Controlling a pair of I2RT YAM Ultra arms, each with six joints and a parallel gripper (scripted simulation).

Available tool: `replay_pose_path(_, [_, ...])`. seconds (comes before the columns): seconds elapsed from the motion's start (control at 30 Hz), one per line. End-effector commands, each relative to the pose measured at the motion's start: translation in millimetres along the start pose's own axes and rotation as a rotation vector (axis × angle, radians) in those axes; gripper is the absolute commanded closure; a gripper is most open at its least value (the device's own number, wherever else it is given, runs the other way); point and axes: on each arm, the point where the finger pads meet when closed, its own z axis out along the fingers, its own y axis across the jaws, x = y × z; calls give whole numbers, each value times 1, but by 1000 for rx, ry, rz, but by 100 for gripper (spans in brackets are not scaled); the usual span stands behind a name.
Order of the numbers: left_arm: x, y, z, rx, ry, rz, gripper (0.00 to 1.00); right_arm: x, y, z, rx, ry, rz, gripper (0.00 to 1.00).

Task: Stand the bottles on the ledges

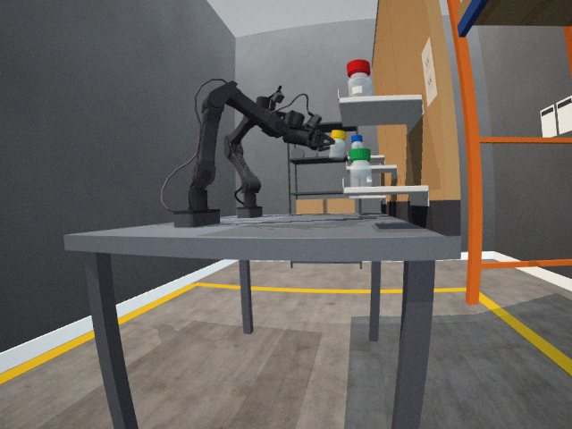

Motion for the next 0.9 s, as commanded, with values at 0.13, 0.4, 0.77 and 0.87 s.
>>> replay_pose_path(0.13, [-3, 1, -8, 0, -19, -2, 0, -33, 10, -14, 32, -93, 80, 51])
replay_pose_path(0.4, [-3, 1, -8, 0, -19, -2, 0, -37, 24, -14, -175, -130, 26, 51])
replay_pose_path(0.77, [-3, 1, -8, 0, -19, -2, 0, -26, 13, -14, -362, -145, -44, 51])
replay_pose_path(0.87, [-3, 1, -8, 0, -19, -2, 0, -26, 8, -12, -370, -148, -48, 51])
